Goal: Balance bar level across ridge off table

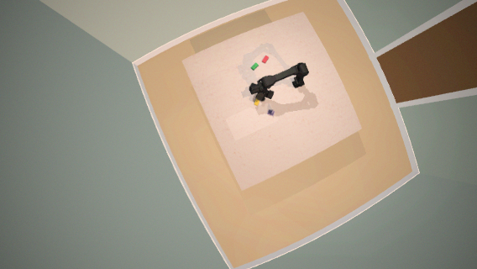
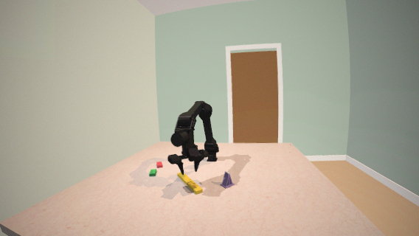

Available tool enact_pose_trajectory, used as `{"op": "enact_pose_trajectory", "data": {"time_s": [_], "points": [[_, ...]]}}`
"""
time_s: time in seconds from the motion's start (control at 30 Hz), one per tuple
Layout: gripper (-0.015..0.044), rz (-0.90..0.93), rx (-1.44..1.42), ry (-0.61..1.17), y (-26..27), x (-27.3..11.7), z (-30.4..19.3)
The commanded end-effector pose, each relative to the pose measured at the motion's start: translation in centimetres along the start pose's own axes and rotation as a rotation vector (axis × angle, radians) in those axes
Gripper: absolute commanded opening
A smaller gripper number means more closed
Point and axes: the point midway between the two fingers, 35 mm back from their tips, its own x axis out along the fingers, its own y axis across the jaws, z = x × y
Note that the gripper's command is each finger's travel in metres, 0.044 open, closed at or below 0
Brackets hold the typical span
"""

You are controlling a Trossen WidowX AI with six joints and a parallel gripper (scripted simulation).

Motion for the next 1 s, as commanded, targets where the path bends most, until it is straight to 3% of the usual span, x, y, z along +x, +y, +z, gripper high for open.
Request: {"op": "enact_pose_trajectory", "data": {"time_s": [0.0, 0.97], "points": [[0.0315, 0.019, -0.008, 0.012, 0.4, 2.5, -0.2], [0.0315, 0.019, -0.008, 0.012, 0.5, 6.2, -0.3]]}}
